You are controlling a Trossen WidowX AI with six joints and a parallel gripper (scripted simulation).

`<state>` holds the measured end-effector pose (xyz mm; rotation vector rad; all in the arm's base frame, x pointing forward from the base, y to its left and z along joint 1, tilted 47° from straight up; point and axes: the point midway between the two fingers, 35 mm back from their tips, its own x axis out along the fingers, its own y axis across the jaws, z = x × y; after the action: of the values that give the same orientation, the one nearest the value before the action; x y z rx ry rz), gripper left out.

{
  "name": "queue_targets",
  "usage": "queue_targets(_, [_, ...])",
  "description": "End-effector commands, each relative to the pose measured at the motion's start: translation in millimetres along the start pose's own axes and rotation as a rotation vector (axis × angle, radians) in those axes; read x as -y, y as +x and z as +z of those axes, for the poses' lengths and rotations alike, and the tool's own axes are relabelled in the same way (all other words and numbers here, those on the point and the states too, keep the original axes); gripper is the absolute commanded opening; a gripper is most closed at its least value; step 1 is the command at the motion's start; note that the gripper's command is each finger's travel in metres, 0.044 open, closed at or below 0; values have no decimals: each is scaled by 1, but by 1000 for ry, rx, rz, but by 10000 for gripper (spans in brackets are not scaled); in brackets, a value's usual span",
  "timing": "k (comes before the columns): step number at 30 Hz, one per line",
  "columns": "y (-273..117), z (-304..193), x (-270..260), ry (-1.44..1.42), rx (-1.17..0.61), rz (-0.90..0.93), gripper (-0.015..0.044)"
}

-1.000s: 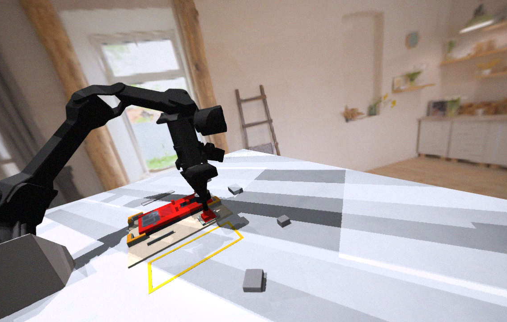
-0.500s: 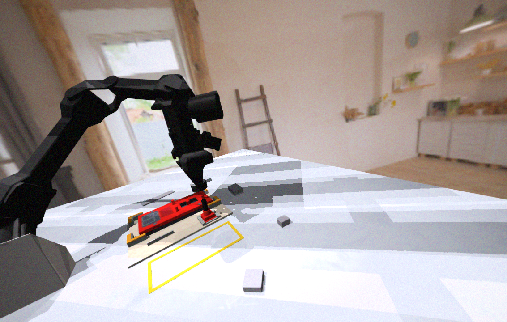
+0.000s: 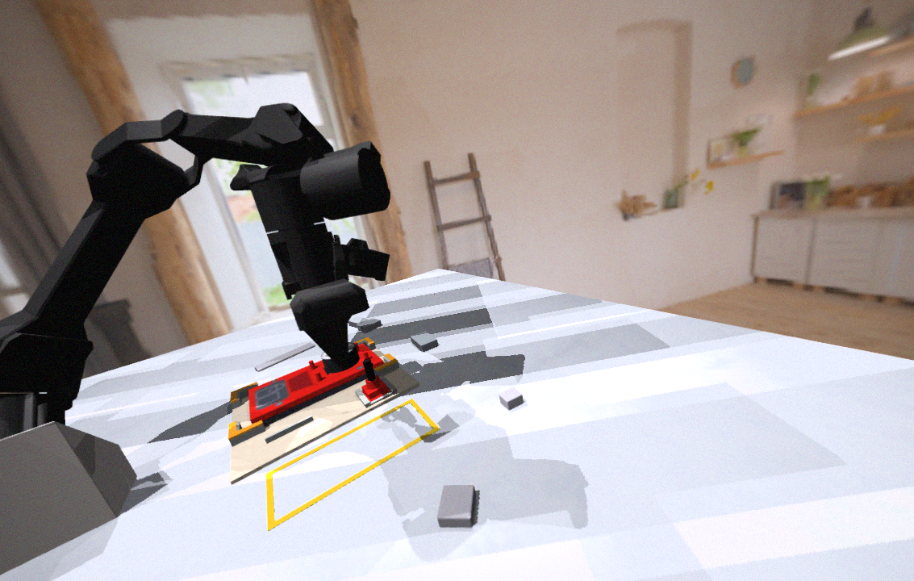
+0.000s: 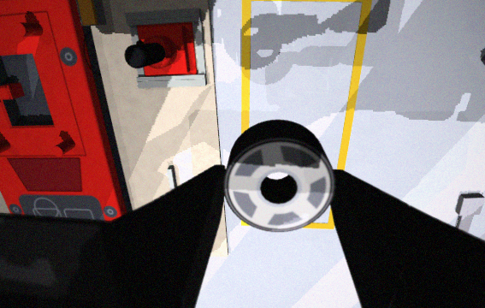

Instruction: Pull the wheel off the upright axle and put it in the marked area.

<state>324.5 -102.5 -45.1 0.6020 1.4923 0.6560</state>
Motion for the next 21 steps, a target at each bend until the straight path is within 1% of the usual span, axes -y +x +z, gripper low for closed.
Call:
queue_targets(1, [0, -16, 21, -7, -3, 1, 0])
queue_targets(5, [0, -17, 21, -7, -3, 1, 0])
queue_targets(14, [22, -16, 22, -7, -3, 1, 0])
queue_targets(17, [35, -15, 22, -7, -3, 0, 0])
queue_targets(21, [62, -14, 22, -7, -2, 0, 0])
